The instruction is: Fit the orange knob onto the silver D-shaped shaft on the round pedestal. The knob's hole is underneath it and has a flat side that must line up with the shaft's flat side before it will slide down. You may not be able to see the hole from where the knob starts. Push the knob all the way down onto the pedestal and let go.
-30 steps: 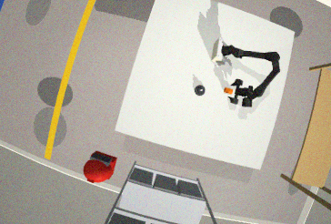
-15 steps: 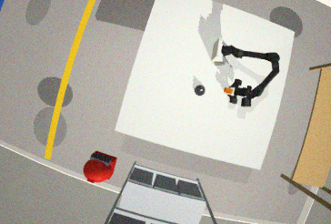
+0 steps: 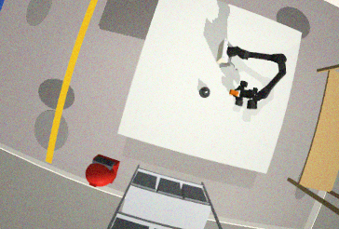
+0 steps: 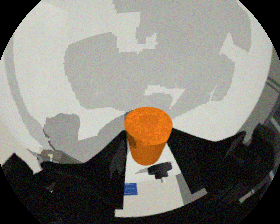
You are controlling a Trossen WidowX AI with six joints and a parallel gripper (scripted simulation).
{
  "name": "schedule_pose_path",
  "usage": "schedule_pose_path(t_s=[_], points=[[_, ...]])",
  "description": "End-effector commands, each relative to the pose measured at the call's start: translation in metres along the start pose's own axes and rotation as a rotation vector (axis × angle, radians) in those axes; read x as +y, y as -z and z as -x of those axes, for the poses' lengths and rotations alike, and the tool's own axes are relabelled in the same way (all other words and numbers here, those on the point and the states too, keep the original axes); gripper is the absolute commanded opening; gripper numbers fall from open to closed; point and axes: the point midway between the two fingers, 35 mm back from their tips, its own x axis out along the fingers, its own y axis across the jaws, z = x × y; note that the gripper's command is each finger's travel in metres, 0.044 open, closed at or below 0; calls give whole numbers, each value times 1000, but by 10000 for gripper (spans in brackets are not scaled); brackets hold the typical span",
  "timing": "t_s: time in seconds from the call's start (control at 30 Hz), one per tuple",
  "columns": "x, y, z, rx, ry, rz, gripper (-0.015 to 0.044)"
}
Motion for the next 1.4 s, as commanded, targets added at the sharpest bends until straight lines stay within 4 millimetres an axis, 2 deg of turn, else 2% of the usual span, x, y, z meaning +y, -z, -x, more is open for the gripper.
schedule_pose_path(t_s=[0.0,0.2,1.37], points=[[0,1,0,3,1,-4,187],[0,2,1,-26,1,-1,179],[0,41,5,-633,-1,1,179]])
